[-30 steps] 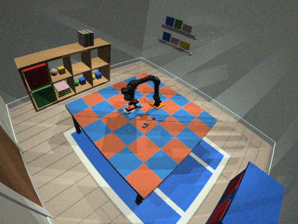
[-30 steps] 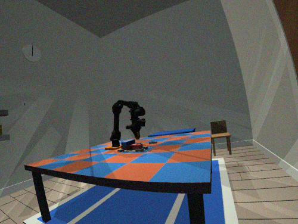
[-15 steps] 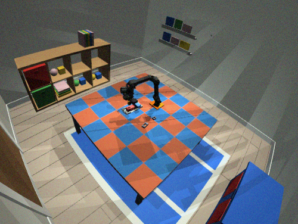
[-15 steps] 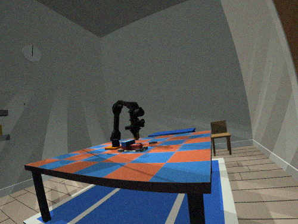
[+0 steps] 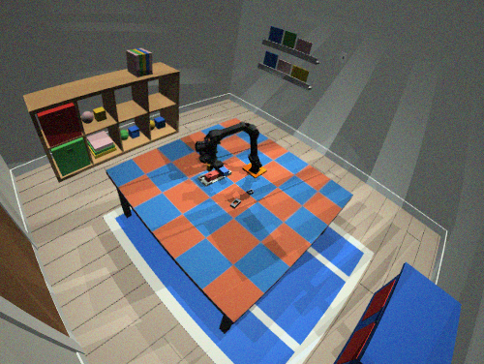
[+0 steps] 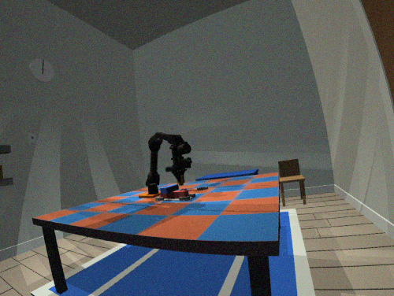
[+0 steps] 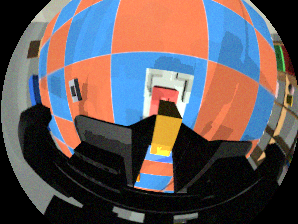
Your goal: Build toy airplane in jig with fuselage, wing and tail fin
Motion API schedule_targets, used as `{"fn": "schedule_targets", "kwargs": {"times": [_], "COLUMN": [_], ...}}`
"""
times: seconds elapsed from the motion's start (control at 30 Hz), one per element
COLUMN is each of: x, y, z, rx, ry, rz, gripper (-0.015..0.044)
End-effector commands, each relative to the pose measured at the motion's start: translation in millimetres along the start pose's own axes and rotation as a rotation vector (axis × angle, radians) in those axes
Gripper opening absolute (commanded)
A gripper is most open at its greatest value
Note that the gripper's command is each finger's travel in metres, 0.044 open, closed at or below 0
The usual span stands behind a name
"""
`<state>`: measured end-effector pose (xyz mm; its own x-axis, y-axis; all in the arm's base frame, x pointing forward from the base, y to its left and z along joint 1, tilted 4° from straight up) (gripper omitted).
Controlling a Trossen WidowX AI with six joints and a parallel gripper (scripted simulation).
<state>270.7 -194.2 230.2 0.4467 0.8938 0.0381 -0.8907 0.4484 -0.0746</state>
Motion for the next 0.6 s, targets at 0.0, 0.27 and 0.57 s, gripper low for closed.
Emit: {"fn": "schedule_targets", "kwargs": {"times": [0.0, 0.27, 0.57], "x": [0.3, 0.3, 0.4], "y": [-0.6, -0.9, -0.4], "z": [-6.0, -18.9, -33.3], "rx": [0.001, 0.001, 0.001], "ry": [-0.005, -0.005, -0.005], "rz": [0.001, 0.001, 0.001], "gripper": [0.0065, 0.0065, 0.0065]}}
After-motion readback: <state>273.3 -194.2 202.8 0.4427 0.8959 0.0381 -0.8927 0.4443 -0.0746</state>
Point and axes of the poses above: the point midway between the two fingers, 35 mm back from their tips, its own z axis back along the fingers, its own x axis across the jaws, y = z × x, the point moved 9 cm from there along z, back along the fingers, and after that the axes turned 11 degrees about -z, right-handed, at the moved point
